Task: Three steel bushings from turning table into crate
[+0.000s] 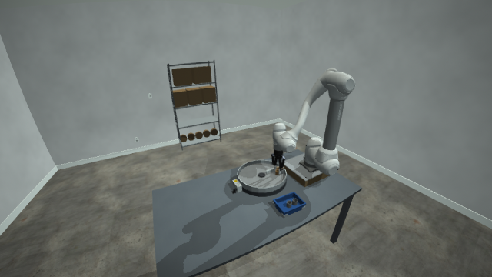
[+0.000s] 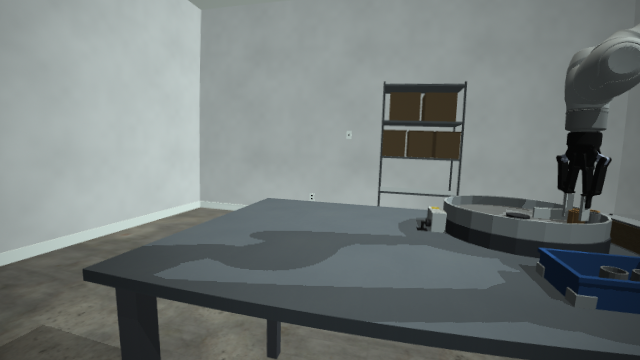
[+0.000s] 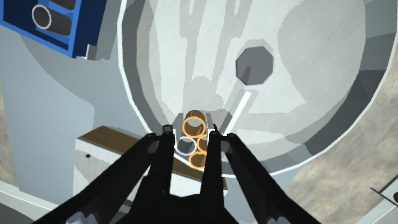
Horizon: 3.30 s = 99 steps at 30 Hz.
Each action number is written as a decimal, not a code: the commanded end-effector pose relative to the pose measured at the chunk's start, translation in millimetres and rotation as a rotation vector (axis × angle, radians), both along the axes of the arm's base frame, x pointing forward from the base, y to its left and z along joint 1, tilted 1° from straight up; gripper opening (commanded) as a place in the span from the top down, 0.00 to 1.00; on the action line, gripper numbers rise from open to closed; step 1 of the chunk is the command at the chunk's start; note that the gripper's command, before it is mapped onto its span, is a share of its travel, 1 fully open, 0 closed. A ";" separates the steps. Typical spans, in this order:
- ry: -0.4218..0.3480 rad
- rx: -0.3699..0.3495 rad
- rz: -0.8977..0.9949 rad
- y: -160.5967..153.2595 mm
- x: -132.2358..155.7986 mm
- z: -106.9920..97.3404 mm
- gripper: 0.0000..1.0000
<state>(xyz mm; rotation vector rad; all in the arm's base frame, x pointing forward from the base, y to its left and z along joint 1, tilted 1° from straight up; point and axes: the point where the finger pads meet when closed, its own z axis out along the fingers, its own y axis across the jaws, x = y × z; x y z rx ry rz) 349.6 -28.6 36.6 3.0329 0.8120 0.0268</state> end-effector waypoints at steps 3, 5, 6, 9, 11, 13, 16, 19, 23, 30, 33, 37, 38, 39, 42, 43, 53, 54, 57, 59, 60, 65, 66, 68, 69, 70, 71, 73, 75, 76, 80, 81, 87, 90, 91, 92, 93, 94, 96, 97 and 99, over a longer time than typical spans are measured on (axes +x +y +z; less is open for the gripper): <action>-0.002 0.002 0.000 2.2 1.1 -2.7 1.00; -0.002 0.002 0.000 2.2 1.1 -2.7 1.00; -0.002 0.002 0.000 2.2 1.1 -2.7 1.00; -0.002 0.002 0.000 2.2 1.1 -2.7 1.00; -0.002 0.002 0.000 2.2 1.1 -2.7 1.00; -0.002 0.002 0.000 2.2 1.1 -2.7 1.00; -0.002 0.002 0.000 2.2 1.1 -2.7 1.00; -0.002 0.002 0.000 2.2 1.1 -2.7 1.00; -0.002 0.002 0.000 2.2 1.1 -2.7 1.00; -0.002 0.002 0.000 2.2 1.1 -2.7 1.00; -0.002 0.002 0.000 2.2 1.1 -2.7 1.00; -0.002 0.002 0.000 2.2 1.1 -2.7 1.00; -0.002 0.002 0.000 2.2 1.1 -2.7 1.00; -0.002 0.002 0.000 2.2 1.1 -2.7 1.00; -0.002 0.002 0.000 2.2 1.1 -2.7 1.00; -0.002 0.002 0.000 2.2 1.1 -2.7 1.00; -0.002 0.002 0.000 2.1 0.8 11.4 1.00; -0.002 0.002 0.000 2.1 0.7 15.4 1.00; -0.002 0.002 0.000 2.0 0.4 29.1 1.00; -0.002 0.002 0.000 2.0 0.2 38.8 1.00; -0.002 0.002 0.000 2.0 0.1 43.6 1.00; -0.002 0.002 0.000 1.9 -0.1 55.8 1.00; -0.002 0.002 0.000 1.9 -0.2 58.9 1.00; -0.002 0.002 0.000 1.9 -0.3 63.2 1.00; -0.002 0.002 0.000 1.9 -0.3 64.4 1.00; -0.002 0.002 0.000 1.9 -0.3 65.1 1.00; -0.002 0.002 0.000 1.9 -0.3 65.4 1.00; -0.002 0.002 0.000 1.9 -0.3 65.4 1.00; -0.002 0.002 0.000 1.9 -0.3 65.4 1.00; -0.002 0.002 0.000 1.9 -0.3 65.4 1.00; -0.002 0.002 0.000 1.9 -0.3 65.4 1.00; -0.002 0.002 0.000 1.9 -0.3 65.4 1.00; -0.002 0.002 0.000 1.9 -0.3 65.4 1.00; -0.002 0.002 0.000 1.9 -0.3 65.4 1.00; -0.002 0.002 0.000 1.9 -0.3 65.4 1.00; -0.002 0.002 0.000 1.9 -0.3 65.4 1.00; -0.002 0.002 0.000 1.9 -0.3 65.4 1.00; -0.002 0.002 0.000 1.9 -0.3 65.4 1.00; -0.002 0.002 0.000 1.9 -0.3 65.4 1.00; -0.002 0.002 0.000 1.9 -0.3 65.4 1.00; -0.002 0.002 0.000 1.9 -0.3 65.4 1.00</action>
